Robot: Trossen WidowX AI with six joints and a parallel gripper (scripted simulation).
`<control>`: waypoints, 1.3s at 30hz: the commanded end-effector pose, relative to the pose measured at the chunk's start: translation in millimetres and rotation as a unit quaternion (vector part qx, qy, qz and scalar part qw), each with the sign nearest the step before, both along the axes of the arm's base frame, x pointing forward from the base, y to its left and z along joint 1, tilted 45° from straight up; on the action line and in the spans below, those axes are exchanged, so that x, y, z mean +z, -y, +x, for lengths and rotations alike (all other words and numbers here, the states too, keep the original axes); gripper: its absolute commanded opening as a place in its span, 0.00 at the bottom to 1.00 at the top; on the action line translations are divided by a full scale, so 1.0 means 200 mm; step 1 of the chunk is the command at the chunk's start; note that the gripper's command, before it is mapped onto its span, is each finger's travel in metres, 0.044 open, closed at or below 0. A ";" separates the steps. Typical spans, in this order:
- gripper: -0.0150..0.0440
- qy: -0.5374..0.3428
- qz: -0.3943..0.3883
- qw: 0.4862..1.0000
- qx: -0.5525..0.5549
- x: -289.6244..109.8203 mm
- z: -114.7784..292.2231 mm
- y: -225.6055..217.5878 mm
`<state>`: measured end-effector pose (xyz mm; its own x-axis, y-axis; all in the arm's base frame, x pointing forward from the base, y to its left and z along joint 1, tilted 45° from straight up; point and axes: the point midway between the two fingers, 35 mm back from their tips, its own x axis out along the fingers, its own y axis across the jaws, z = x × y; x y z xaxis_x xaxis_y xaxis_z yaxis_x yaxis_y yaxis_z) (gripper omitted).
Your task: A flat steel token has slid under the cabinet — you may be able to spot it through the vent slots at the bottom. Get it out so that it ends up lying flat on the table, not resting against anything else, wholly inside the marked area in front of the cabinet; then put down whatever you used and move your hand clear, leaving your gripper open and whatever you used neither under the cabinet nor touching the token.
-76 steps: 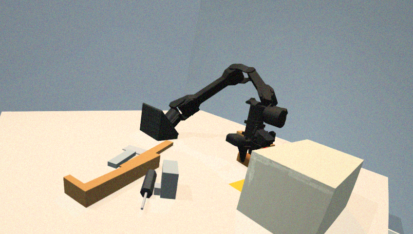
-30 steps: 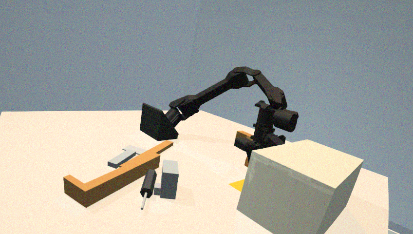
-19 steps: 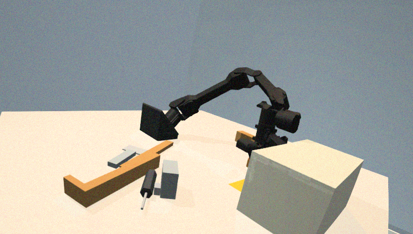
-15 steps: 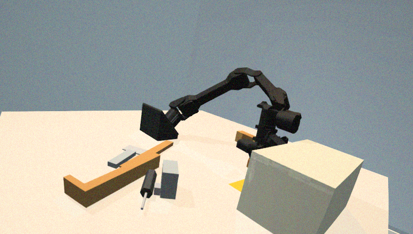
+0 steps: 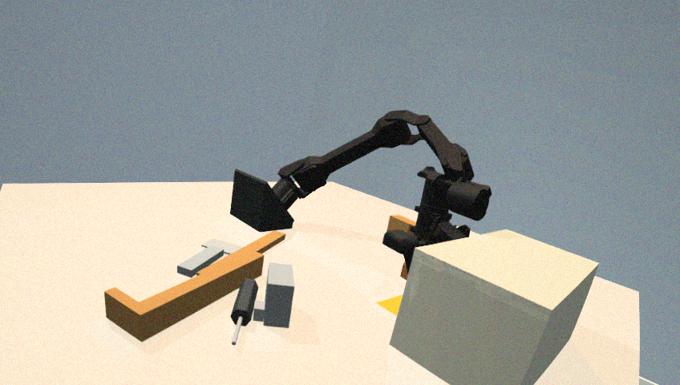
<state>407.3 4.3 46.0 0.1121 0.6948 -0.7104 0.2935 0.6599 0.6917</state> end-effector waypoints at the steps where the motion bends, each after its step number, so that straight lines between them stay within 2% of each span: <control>1: 0.25 -0.003 -0.003 1.000 -0.001 -0.03 -0.01 0.02; 39: 0.25 -0.004 -0.004 1.000 -0.001 -0.19 -0.09 0.17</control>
